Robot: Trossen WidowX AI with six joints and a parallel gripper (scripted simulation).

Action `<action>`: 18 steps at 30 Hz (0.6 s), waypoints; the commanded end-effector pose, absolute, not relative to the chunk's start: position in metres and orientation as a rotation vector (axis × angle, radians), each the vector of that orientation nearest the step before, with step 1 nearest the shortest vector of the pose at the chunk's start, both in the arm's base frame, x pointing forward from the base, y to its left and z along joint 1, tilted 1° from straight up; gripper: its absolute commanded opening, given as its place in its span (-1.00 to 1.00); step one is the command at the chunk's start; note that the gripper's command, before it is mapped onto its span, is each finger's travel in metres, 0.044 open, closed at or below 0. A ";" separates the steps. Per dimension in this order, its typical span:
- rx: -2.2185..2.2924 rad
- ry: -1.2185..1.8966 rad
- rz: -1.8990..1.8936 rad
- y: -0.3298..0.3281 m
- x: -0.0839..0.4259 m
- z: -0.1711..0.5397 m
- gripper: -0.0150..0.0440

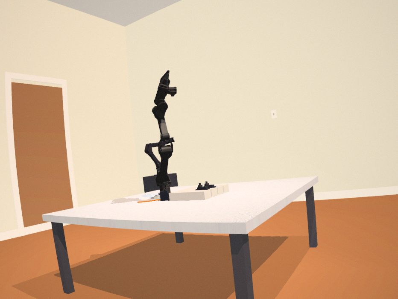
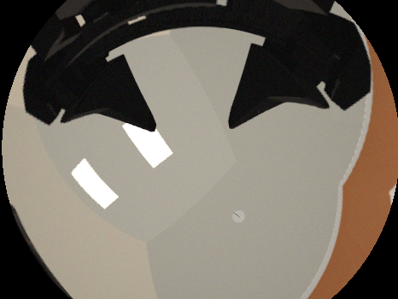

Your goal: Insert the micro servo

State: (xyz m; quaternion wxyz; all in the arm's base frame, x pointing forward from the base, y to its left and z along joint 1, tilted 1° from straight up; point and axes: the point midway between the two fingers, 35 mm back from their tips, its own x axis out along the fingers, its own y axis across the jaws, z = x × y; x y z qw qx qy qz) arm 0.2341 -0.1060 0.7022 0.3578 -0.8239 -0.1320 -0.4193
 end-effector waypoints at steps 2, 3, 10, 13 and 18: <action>-2.131 -0.339 -1.094 -0.106 0.232 0.703 1.00; -2.138 -0.335 -1.106 -0.107 0.229 0.704 1.00; -2.238 -0.268 -1.295 -0.110 0.193 0.716 1.00; -2.288 -0.231 -1.389 -0.109 0.176 0.721 1.00; -2.374 -0.179 -1.520 -0.100 0.149 0.726 1.00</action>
